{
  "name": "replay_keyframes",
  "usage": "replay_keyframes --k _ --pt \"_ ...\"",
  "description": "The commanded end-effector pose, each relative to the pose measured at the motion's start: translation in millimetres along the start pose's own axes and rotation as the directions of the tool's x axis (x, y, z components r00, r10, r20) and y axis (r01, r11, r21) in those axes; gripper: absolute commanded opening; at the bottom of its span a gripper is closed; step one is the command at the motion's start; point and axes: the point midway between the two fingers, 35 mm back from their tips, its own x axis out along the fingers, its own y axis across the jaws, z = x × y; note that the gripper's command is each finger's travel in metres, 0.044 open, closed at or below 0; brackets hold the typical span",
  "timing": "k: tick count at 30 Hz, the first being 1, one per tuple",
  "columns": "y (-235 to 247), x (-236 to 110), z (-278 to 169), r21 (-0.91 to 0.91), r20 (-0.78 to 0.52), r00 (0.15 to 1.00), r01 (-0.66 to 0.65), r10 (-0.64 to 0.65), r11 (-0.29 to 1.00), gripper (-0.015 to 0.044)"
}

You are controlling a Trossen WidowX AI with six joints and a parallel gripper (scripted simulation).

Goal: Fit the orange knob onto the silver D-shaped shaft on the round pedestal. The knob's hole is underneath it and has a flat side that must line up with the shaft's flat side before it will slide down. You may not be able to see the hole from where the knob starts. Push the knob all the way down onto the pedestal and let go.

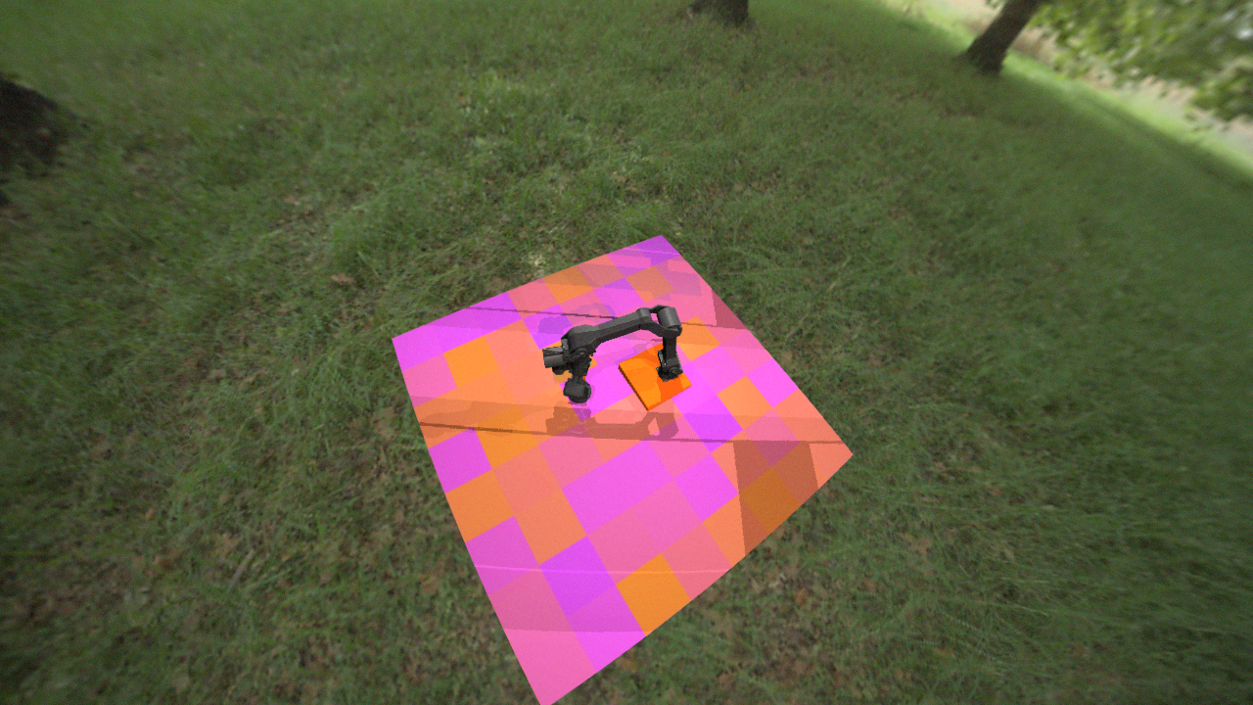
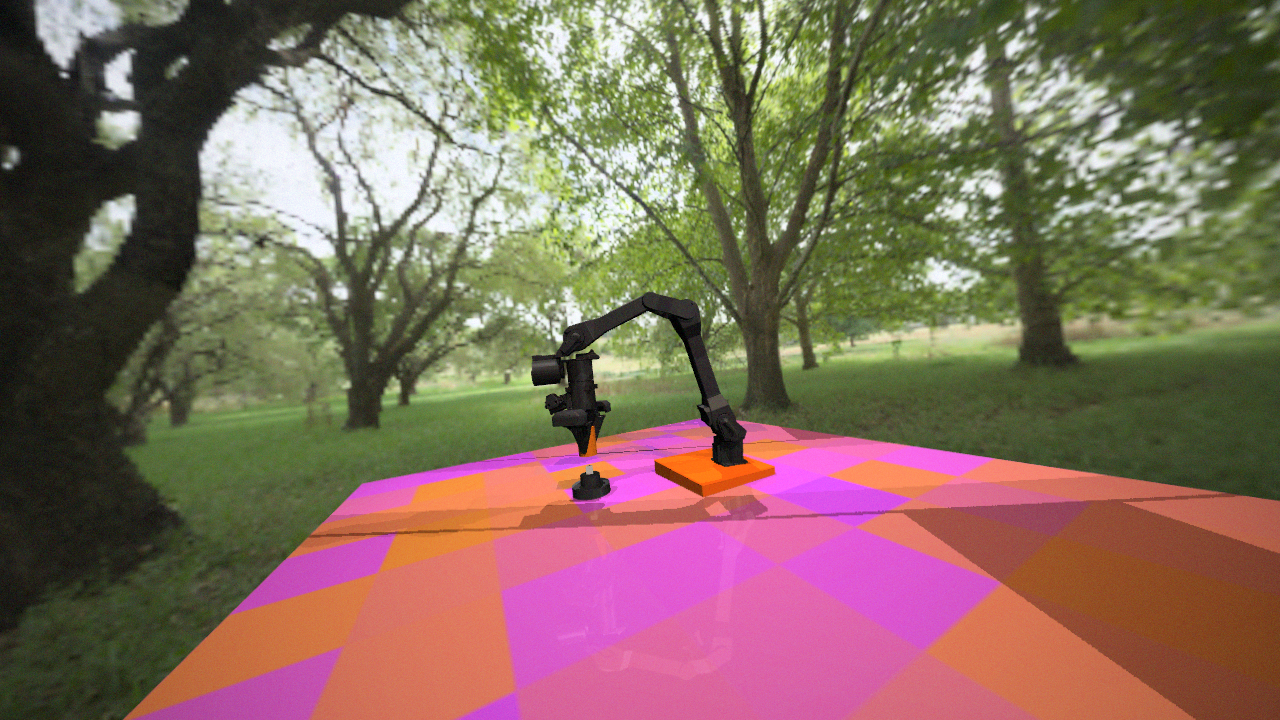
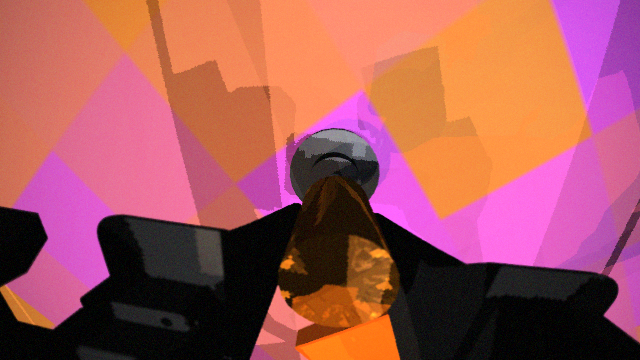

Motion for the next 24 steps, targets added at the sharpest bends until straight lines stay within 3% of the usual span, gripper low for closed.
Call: replay_keyframes --k 1,12,24 --pt "-1 0 2 0.107 0.003 1.000 0.001 -0.001 0.994 0.0000" --pt "1 0 2 0.385 0.003 1.000 0.000 -0.001 0.923 0.0000" --pt "2 16 0 0.399 0.003 1.000 0.000 -0.001 0.917 0.0000"
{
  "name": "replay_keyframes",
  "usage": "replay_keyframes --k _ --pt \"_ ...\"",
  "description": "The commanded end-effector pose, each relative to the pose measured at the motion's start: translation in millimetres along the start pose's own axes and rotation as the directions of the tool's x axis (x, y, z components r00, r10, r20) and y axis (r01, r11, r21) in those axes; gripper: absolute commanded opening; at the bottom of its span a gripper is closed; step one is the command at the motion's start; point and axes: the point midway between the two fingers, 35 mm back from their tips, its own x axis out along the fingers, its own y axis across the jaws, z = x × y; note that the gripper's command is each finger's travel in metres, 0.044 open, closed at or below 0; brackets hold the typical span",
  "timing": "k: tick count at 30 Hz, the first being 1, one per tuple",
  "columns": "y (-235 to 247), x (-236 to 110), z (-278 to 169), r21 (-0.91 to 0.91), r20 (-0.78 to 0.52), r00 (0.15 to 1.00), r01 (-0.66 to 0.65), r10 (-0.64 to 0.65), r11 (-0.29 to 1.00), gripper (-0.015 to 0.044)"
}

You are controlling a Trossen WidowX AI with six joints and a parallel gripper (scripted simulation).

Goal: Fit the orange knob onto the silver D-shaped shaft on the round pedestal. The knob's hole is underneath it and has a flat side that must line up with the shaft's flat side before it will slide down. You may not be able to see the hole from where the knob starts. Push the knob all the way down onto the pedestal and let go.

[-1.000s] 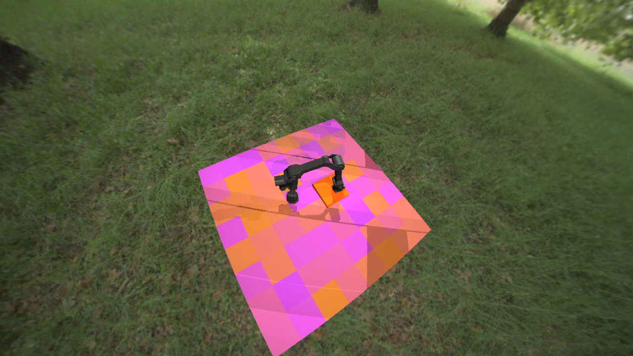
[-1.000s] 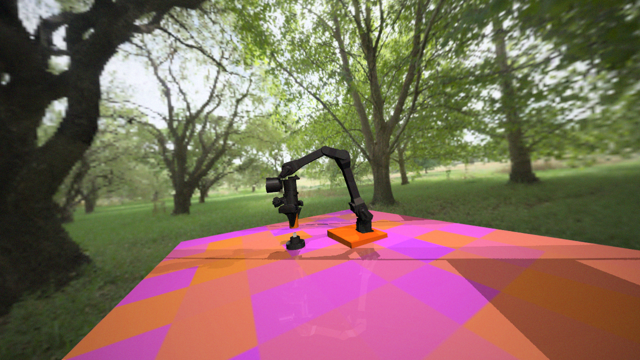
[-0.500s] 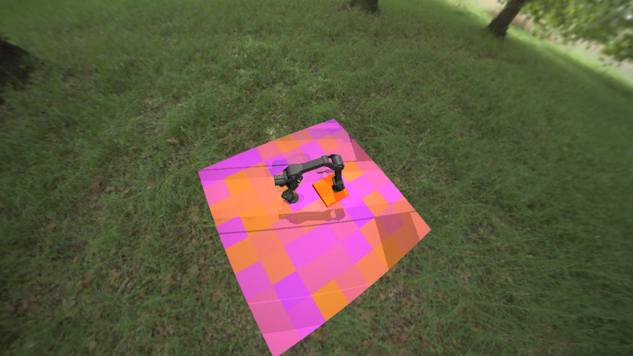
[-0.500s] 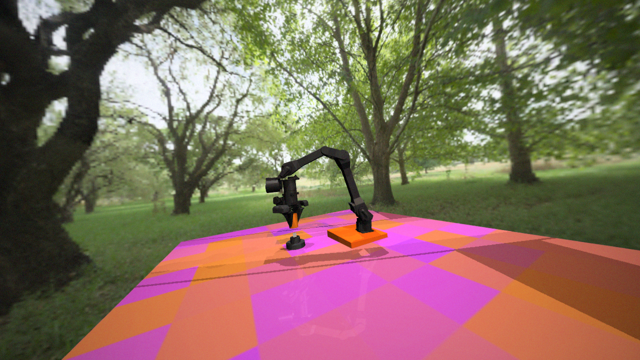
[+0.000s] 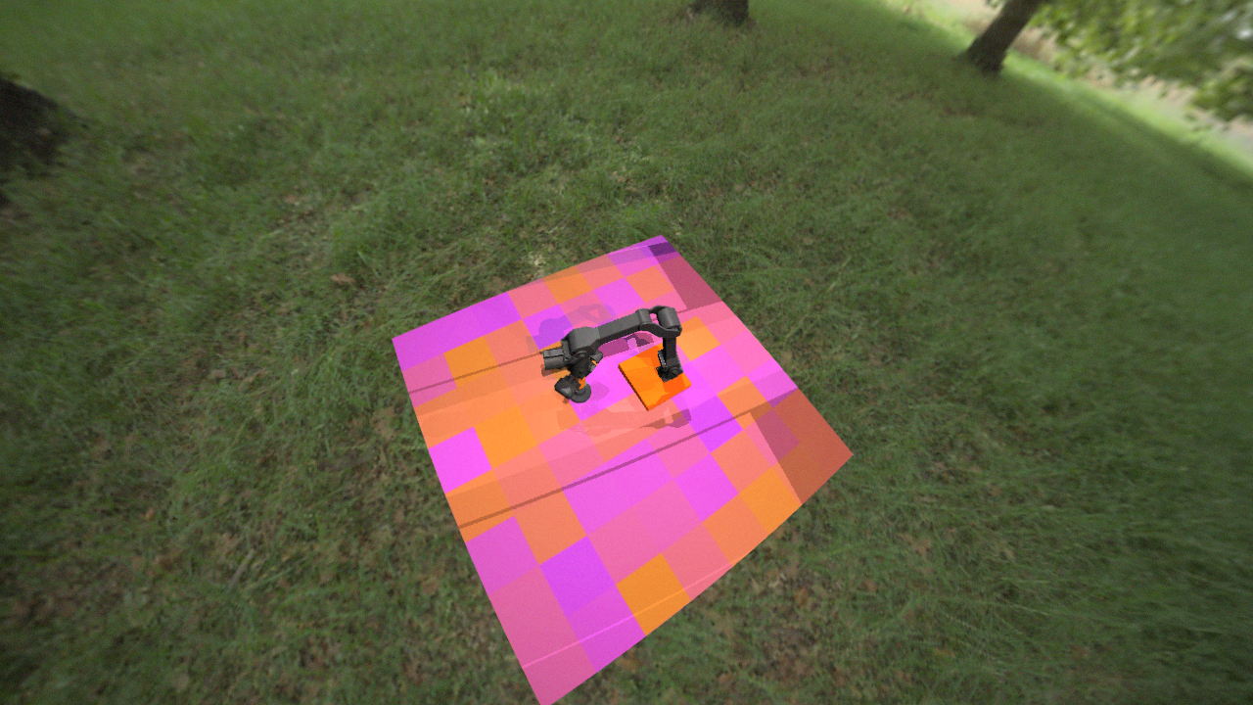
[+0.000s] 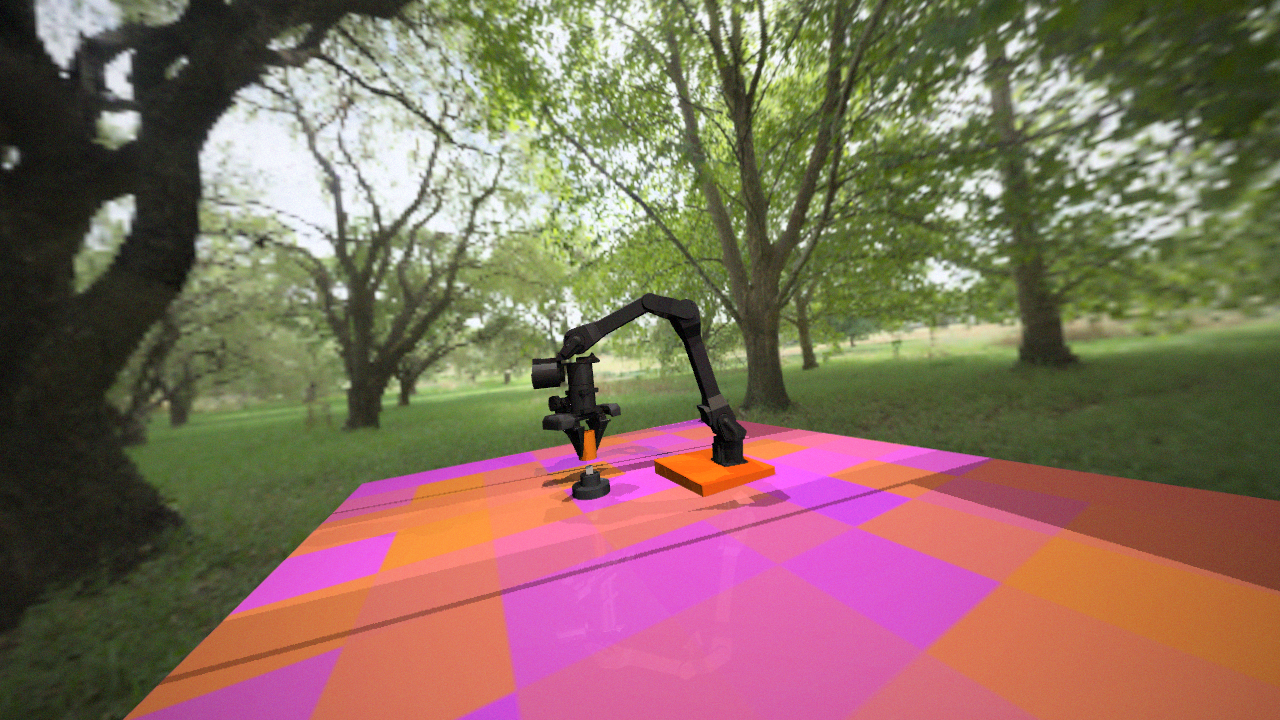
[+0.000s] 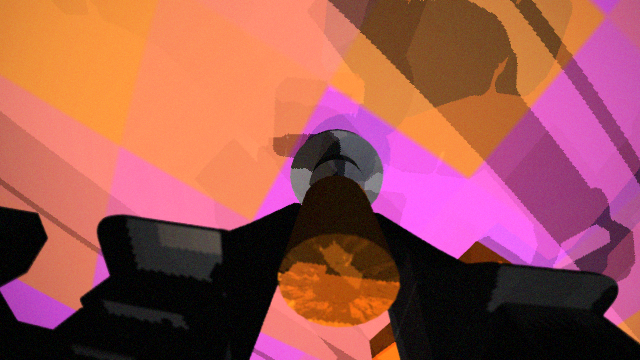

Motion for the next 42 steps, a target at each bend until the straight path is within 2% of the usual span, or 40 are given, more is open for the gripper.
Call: replay_keyframes --k 1,42 --pt "-0.6 10.9 -0.2 0.006 -0.001 1.000 0.004 -0.004 1.000 0.0000" --pt "-1.1 20.5 0.8 0.004 0.000 1.000 0.004 -0.004 1.000 0.0000"
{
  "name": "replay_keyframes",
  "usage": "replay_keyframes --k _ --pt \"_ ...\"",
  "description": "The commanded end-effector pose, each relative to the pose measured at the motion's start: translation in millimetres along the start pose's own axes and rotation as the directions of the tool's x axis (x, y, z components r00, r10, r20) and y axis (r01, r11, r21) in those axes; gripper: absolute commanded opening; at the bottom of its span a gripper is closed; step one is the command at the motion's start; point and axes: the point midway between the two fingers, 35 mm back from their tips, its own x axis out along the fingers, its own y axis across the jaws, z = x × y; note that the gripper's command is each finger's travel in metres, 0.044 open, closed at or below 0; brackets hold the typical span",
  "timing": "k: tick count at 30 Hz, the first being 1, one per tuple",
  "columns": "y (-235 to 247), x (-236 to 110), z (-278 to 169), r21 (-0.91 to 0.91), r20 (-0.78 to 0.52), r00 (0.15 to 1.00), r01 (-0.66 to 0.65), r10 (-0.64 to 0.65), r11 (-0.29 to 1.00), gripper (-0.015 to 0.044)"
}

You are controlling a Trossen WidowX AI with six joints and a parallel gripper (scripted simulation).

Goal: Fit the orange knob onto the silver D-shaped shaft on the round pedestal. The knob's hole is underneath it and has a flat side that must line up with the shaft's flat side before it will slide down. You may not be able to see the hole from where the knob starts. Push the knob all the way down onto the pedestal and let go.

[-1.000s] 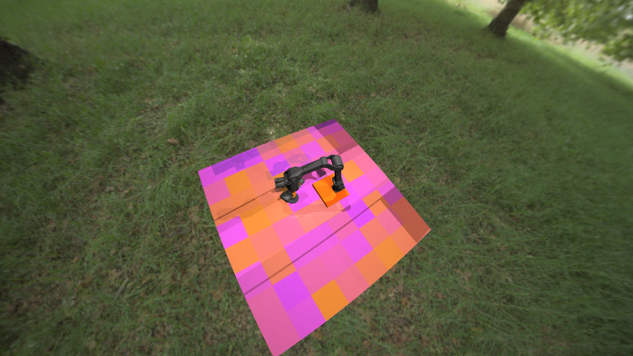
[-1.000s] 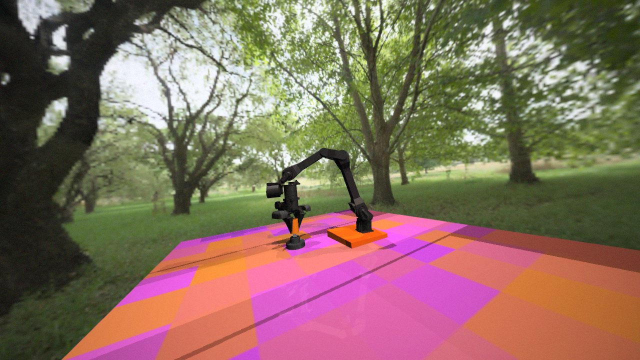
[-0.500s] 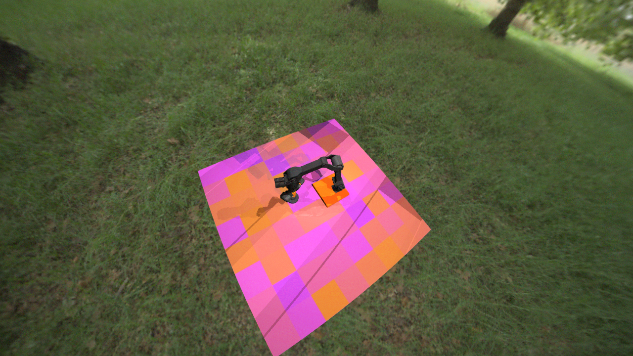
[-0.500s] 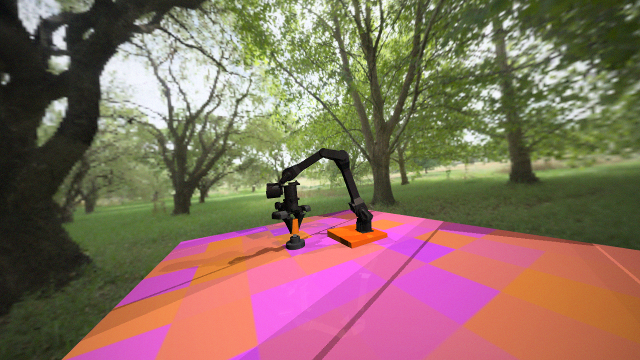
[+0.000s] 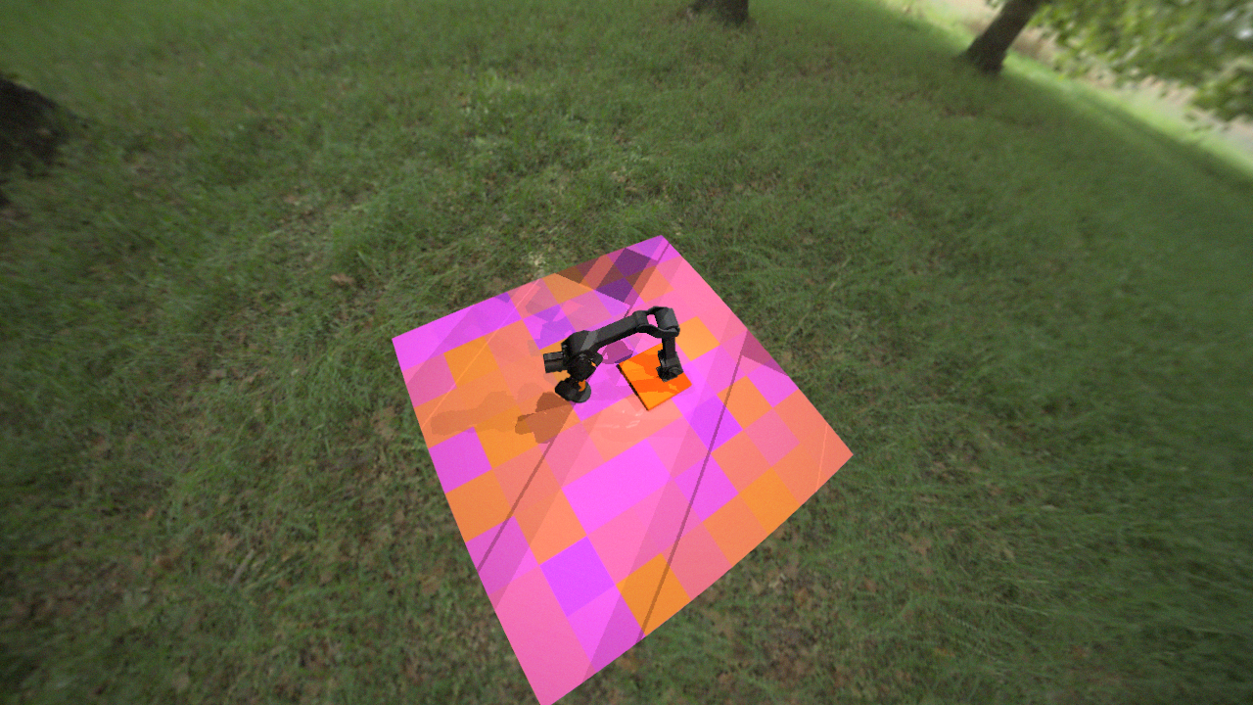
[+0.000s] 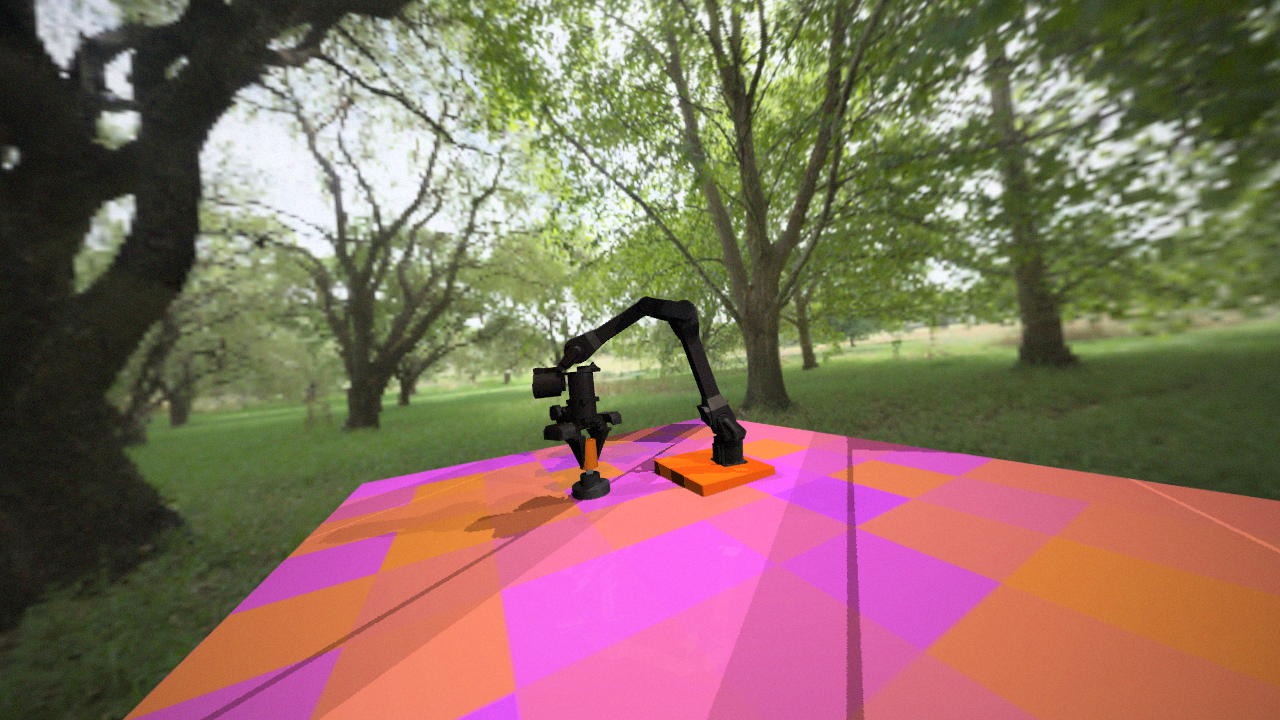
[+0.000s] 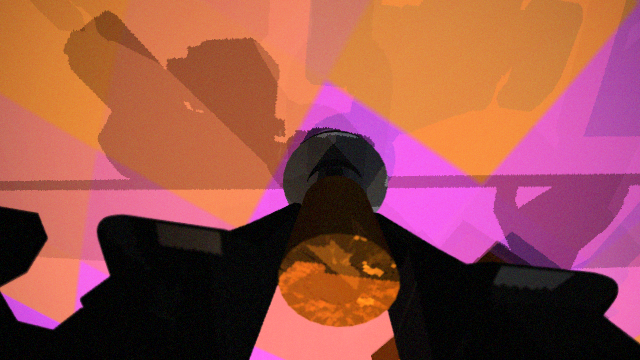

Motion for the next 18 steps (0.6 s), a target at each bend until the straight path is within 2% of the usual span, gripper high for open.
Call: replay_keyframes --k 1,18 --pt "0.0 0.5 0.5 0.000 0.003 1.000 0.000 0.000 1.000 0.0000" --pt "-0.2 3.9 0.8 0.001 0.003 1.000 0.001 -0.001 1.000 0.0000"
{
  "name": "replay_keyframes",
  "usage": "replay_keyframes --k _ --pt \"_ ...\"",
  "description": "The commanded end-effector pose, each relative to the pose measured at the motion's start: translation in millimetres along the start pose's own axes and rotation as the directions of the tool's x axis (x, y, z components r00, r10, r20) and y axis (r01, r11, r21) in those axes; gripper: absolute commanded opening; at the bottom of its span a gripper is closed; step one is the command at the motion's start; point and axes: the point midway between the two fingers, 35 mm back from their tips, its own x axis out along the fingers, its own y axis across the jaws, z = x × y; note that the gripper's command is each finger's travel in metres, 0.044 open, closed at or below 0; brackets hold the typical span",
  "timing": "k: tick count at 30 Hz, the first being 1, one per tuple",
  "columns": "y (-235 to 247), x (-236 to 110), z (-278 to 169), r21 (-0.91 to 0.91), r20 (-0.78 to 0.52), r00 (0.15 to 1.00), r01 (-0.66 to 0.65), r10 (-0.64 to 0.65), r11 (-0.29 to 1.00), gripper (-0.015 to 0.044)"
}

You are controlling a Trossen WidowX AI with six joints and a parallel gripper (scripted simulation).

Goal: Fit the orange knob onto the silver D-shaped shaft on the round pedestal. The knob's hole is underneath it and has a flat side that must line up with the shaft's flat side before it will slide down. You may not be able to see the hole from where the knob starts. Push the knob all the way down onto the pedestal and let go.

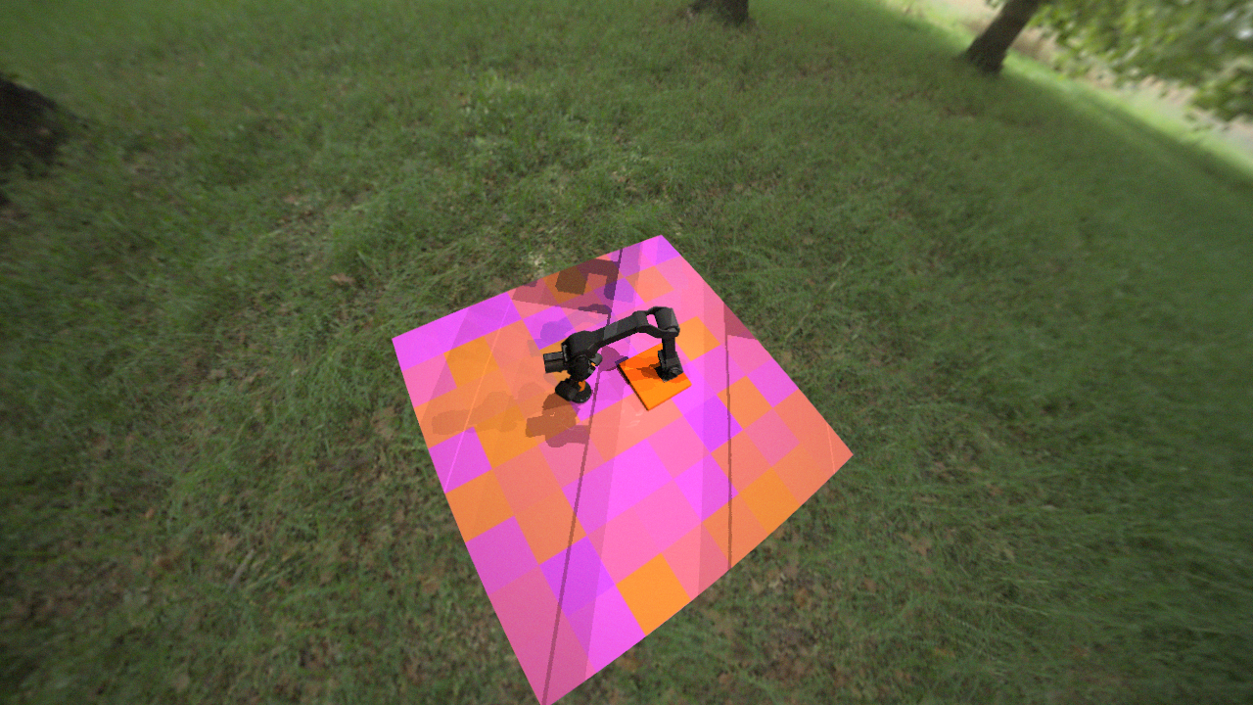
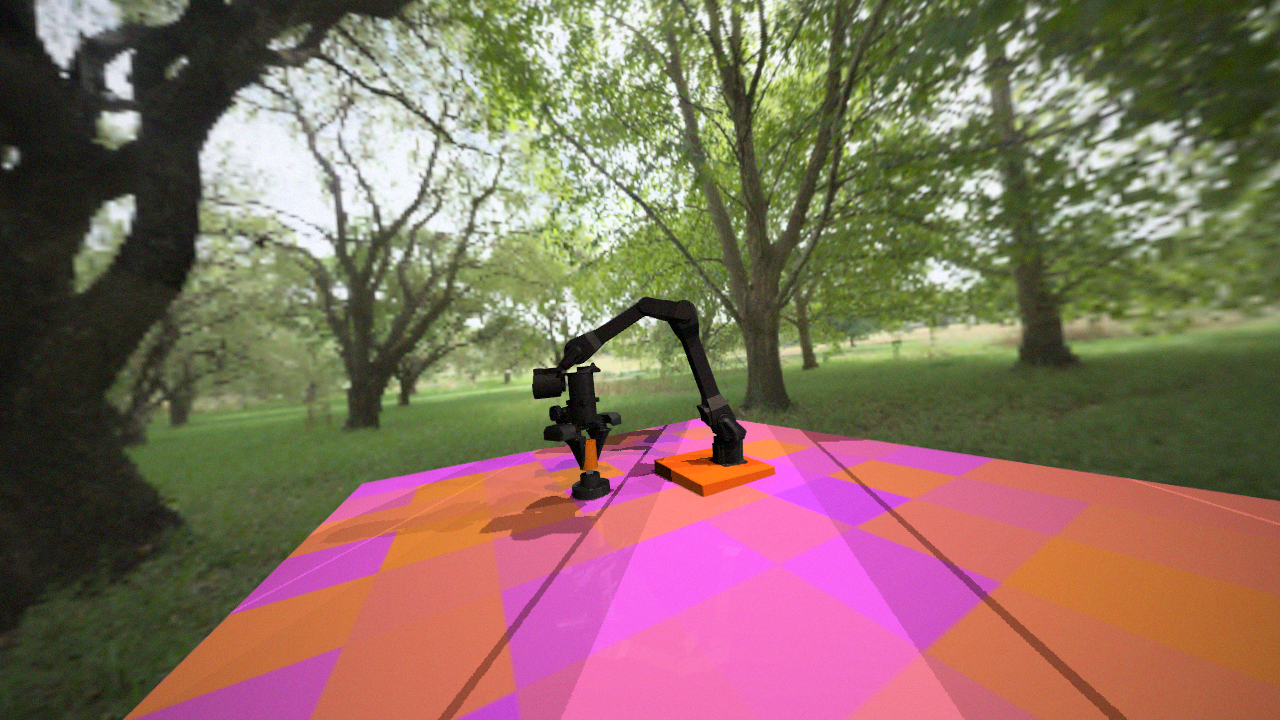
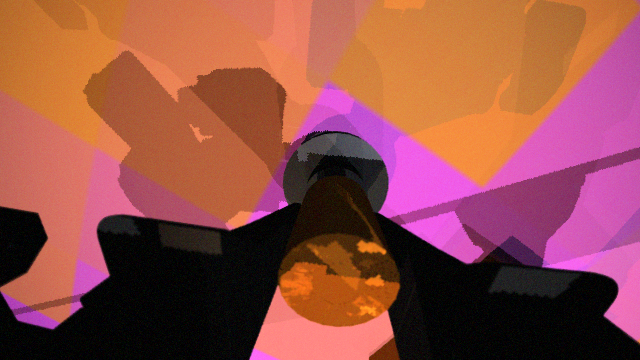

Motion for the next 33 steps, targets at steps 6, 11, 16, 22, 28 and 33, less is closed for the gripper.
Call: replay_keyframes --k 6,11,16,22,28,33 --pt "0 7 0 0.067 0.001 1.000 0.002 -0.002 0.998 0.0000" --pt "0 11 0 0.067 0.001 1.000 0.002 -0.002 0.998 0.0000" --pt "0 14 0 0.034 0.001 1.000 0.002 -0.002 0.999 0.0000" --pt "0 12 0 0.054 0.000 1.000 0.000 0.000 0.999 0.0000" --pt "0 12 0 0.054 0.000 1.000 0.000 0.000 0.999 0.0131" --pt "0 12 0 0.054 0.000 1.000 0.000 0.000 0.999 0.0263"
